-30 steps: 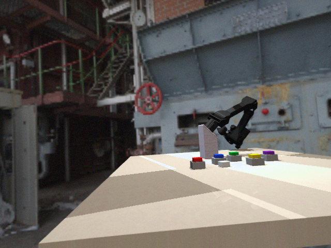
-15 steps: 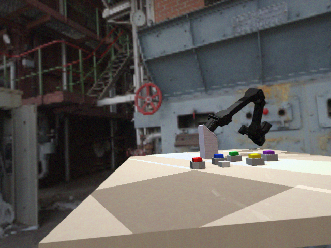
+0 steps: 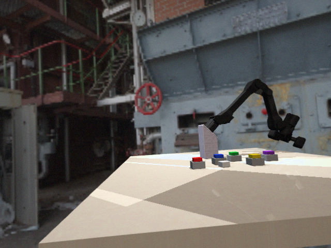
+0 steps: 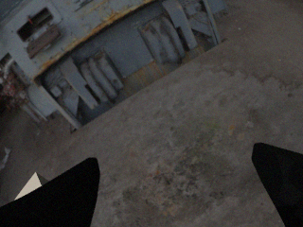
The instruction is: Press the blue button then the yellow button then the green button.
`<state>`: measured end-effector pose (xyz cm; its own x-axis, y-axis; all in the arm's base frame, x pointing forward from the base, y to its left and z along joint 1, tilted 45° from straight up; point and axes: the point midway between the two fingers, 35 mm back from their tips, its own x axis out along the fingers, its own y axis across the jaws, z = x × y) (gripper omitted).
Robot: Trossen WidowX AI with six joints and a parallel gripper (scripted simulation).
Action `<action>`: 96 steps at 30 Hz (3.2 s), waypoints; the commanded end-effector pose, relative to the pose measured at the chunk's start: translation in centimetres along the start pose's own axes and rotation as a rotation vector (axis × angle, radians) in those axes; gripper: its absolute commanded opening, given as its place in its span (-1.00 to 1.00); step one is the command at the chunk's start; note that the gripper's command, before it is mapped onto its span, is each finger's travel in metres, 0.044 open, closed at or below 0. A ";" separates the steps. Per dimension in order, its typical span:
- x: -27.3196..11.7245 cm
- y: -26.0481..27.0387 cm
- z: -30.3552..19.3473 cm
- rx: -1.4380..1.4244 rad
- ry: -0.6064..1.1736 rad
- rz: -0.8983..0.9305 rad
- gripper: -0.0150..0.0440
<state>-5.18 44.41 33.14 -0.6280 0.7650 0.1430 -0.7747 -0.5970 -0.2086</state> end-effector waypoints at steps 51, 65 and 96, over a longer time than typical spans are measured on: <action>-62.9 9.6 -22.3 1.558 0.458 -1.480 0.86; -61.4 16.9 -21.8 1.792 0.167 -1.438 0.86; -59.0 14.2 -27.8 1.791 0.164 -1.437 -0.42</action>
<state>22.93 -2.92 -4.86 0.1395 0.6883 -0.7119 0.1158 0.7026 0.7021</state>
